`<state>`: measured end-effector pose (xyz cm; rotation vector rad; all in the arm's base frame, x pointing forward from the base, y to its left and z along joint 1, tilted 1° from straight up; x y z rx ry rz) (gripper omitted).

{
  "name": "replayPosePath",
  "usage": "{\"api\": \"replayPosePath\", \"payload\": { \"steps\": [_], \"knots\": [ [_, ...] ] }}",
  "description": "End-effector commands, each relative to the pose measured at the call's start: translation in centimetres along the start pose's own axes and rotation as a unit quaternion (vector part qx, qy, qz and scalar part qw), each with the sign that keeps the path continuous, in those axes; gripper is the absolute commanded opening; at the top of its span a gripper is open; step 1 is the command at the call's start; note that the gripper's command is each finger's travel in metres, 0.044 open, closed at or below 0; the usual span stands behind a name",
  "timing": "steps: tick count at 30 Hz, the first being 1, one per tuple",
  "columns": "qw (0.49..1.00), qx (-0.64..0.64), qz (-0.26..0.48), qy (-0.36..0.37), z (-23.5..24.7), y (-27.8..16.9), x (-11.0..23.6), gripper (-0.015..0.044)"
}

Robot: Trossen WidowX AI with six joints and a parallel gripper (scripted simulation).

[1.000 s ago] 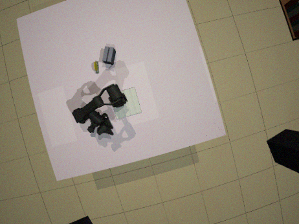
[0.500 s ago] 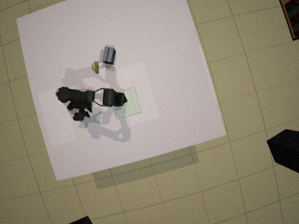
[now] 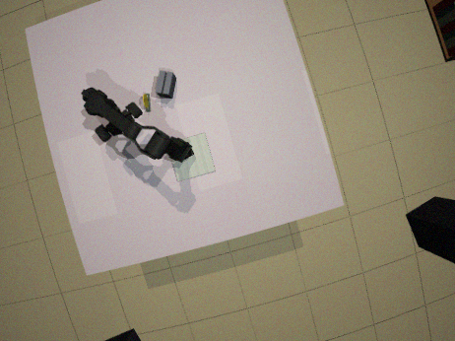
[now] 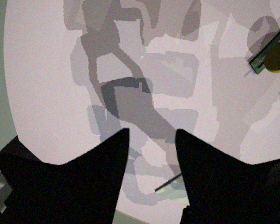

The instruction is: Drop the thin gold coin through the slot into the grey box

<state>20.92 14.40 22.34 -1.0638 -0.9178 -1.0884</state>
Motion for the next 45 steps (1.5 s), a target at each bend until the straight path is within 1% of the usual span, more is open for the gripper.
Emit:
{"api": "replayPosePath", "payload": {
  "steps": [1, 5, 7, 13, 15, 18, 22, 25, 45],
  "knots": [
    [0.99, -0.121, -0.06, -0.029, -2.9, 3.0, 2.1, 0.0161],
    [0.953, -0.269, -0.128, -0.062, -7.2, 5.7, 4.8, 0.0161],
    [0.935, -0.315, -0.149, -0.071, -8.7, 6.4, 5.7, 0.0161],
    [0.932, -0.321, -0.151, -0.073, -8.8, 6.0, 5.7, 0.0161],
    [0.932, -0.321, -0.151, -0.073, -9.0, 6.2, 5.0, 0.0161],
    [0.932, -0.321, -0.151, -0.073, -9.7, 6.6, 2.5, 0.0161],
    [0.932, -0.321, -0.151, -0.073, -9.8, 6.6, 2.2, 0.0161],
    [0.932, -0.321, -0.151, -0.073, -10.1, 6.9, 1.0, 0.0161],
    [0.932, -0.321, -0.151, -0.073, -10.6, 7.8, -1.6, 0.0161]
  ]
}}
Point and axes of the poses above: the point midway between the two fingers, 35 mm back from their tips, its own x axis back along the fingers, its own z axis across the jaws, y = z × x, the point moved 8 cm from there along x, back along the fingers, and after that the axes turned 11 degrees about -x, right-handed, at the moved point
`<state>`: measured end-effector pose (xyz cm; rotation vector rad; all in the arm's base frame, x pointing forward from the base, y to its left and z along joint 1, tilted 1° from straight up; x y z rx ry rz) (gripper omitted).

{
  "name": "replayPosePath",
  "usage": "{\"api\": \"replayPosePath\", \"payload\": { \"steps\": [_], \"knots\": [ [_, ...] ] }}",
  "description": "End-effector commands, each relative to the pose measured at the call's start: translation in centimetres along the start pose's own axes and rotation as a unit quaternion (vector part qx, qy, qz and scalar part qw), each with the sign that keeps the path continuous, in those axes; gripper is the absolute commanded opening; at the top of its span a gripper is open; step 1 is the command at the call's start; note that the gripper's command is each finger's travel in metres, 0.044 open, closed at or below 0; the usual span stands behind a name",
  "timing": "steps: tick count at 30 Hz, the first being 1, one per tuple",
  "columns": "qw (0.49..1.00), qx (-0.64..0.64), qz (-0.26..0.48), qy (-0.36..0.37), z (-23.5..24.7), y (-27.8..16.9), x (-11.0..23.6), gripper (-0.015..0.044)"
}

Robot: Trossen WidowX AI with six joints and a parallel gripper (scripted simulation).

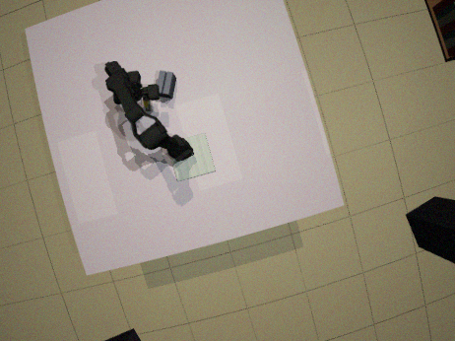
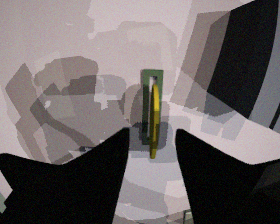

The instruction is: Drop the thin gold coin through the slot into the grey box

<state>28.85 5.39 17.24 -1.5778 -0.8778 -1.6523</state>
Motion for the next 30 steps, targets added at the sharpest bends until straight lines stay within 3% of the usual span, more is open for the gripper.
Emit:
{"api": "replayPosePath", "payload": {
  "steps": [1, 28, 30],
  "knots": [
    [1.0, -0.002, 0.0, -0.004, -0.1, 0.0, -0.8, 0.0161],
    [1.0, -0.002, 0.0, -0.004, -0.2, -0.2, -4.9, 0.0161],
    [1.0, -0.002, 0.0, -0.004, -0.2, -0.2, -4.9, 0.0108]
  ]
}}
Point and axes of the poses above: the point midway between the two fingers, 35 mm back from their tips, its own x axis back along the fingers, its own z axis across the jaws, y = z × x, the point moved 8 cm from there along x, back along the fingers, and after that the axes turned 11 degrees about -x, right-handed, at the moved point
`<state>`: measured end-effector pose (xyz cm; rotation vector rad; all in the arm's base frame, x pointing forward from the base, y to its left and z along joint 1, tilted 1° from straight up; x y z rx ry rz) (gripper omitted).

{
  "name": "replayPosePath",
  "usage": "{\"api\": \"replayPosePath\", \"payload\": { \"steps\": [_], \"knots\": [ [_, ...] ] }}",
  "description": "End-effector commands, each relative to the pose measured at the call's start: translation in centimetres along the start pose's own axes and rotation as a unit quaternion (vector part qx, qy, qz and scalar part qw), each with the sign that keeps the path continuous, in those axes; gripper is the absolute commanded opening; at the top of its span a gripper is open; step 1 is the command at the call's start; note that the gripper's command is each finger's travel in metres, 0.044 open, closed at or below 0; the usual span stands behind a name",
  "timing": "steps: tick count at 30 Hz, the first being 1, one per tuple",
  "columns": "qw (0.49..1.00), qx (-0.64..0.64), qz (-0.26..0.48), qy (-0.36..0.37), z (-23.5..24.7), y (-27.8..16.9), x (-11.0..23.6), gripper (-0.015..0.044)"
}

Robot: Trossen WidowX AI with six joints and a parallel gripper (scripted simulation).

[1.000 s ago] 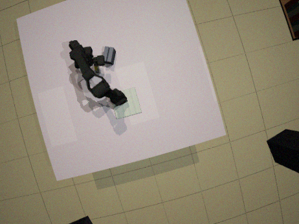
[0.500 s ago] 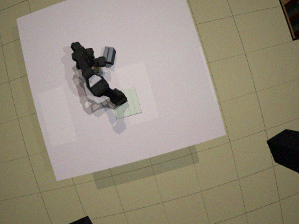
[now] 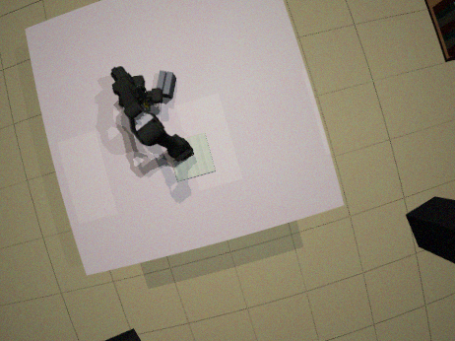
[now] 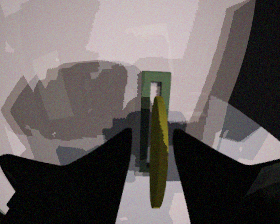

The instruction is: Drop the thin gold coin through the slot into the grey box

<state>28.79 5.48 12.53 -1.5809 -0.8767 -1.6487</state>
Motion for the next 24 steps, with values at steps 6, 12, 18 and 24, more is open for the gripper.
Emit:
{"api": "replayPosePath", "payload": {
  "steps": [6, 12, 18, 24],
  "knots": [
    [1.0, -0.002, -0.001, -0.003, -0.1, 0.0, -0.2, 0.0],
    [1.0, -0.002, -0.001, -0.003, -0.1, 0.0, -0.2, 0.0],
    [1.0, -0.002, -0.001, -0.002, 0.0, 0.1, 0.6, 0.0],
    [1.0, -0.002, -0.001, -0.002, 0.2, 0.2, 2.1, 0.0]
  ]
}}
Point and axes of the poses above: the point midway between the two fingers, 35 mm back from their tips, its own x axis back along the fingers, its own z axis across the jaws, y = z × x, the point moved 8 cm from there along x, back along the fingers, and after that the axes turned 11 degrees about -x, right-handed, at the moved point
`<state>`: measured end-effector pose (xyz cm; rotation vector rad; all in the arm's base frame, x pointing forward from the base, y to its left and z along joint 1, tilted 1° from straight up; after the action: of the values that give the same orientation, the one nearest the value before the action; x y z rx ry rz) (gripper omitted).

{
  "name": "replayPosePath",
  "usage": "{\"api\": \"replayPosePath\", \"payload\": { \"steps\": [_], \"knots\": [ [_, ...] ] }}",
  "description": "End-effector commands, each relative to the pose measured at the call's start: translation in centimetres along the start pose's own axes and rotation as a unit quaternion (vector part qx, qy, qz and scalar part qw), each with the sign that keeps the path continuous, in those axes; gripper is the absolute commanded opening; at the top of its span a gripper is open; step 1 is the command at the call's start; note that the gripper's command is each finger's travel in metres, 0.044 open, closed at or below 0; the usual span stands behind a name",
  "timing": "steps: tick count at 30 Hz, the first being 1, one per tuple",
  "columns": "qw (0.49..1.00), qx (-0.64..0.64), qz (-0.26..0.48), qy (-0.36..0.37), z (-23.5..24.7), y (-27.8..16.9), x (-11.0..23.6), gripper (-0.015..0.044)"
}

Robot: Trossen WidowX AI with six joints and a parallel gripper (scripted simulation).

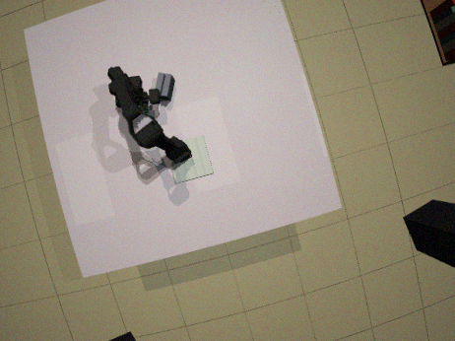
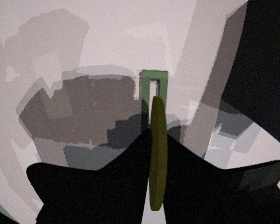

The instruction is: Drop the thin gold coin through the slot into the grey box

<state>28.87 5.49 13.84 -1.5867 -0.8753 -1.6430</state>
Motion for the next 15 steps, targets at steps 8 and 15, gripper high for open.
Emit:
{"api": "replayPosePath", "payload": {
  "steps": [8, 15],
  "knots": [
    [1.0, -0.002, -0.003, 0.0, 0.2, 0.2, 2.8, 0.0],
    [1.0, -0.002, -0.003, 0.0, 0.2, 0.2, 4.5, 0.0]
  ]
}}
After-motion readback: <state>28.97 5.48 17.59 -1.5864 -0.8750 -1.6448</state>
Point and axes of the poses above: the point midway between the two fingers, 35 mm back from their tips, its own x axis back along the fingers, its own z axis across the jaws, y = z × x, the point moved 8 cm from there along x, back along the fingers, and after that the axes turned 11 degrees about -x, right-handed, at the moved point
